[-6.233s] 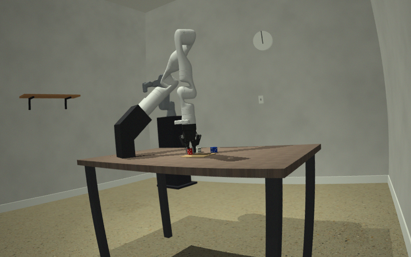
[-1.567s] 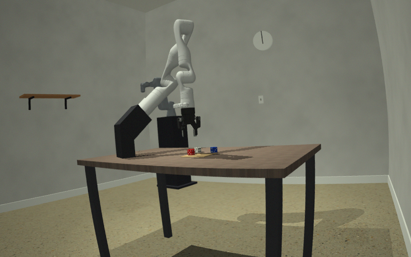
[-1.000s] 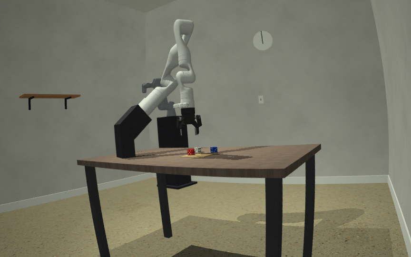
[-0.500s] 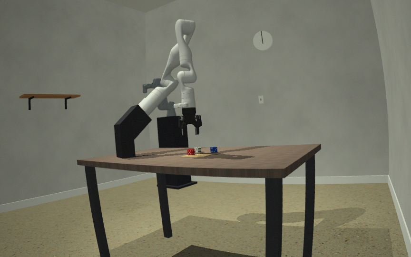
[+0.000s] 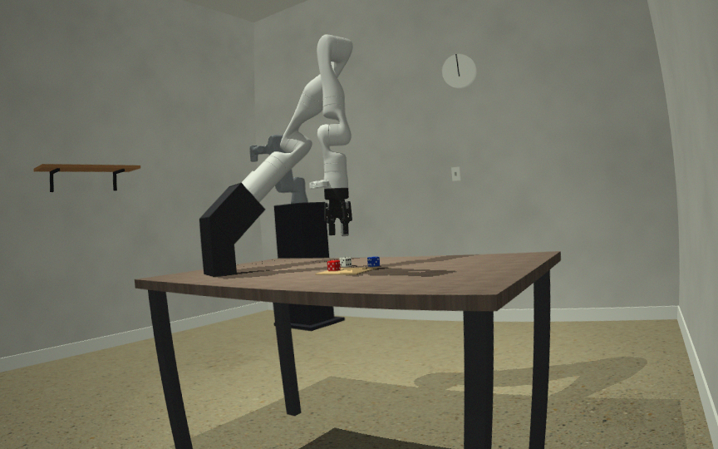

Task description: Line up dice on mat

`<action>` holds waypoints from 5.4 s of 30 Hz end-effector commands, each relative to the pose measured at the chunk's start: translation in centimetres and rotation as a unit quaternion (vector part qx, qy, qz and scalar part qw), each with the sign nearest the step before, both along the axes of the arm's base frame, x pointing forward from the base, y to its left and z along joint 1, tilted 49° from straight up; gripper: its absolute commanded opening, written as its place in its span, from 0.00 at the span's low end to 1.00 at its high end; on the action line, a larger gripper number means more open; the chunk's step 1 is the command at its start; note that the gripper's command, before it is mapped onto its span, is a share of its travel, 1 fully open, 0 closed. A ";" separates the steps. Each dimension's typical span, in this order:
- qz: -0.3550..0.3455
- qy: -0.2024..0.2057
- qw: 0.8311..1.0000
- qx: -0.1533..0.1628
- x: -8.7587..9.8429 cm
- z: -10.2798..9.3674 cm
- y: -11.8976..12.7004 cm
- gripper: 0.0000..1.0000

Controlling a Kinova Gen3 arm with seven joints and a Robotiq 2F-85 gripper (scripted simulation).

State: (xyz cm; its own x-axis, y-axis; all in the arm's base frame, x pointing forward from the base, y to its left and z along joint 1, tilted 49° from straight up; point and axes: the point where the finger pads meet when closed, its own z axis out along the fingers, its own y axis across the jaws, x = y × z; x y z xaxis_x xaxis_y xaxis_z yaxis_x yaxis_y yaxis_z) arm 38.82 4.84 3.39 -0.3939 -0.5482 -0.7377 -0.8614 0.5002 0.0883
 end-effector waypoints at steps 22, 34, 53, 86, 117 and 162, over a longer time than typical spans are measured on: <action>-0.330 0.326 0.873 0.150 2.7 5.7 4.8 1.00; -0.426 0.411 0.779 0.205 3.8 7.8 6.6 1.00; -0.466 0.449 0.726 0.232 4.3 8.8 7.5 1.00; -0.466 0.449 0.726 0.232 4.3 8.8 7.5 0.46; -0.466 0.447 0.727 0.232 5.4 7.2 9.1 0.46; -0.465 0.448 0.727 0.231 6.2 5.5 10.9 0.46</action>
State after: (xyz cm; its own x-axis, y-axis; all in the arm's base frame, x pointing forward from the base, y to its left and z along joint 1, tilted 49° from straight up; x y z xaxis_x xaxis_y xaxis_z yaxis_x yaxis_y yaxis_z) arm 44.78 15.76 8.80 -0.8737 0.4856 0.0271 0.3404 0.5707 0.7472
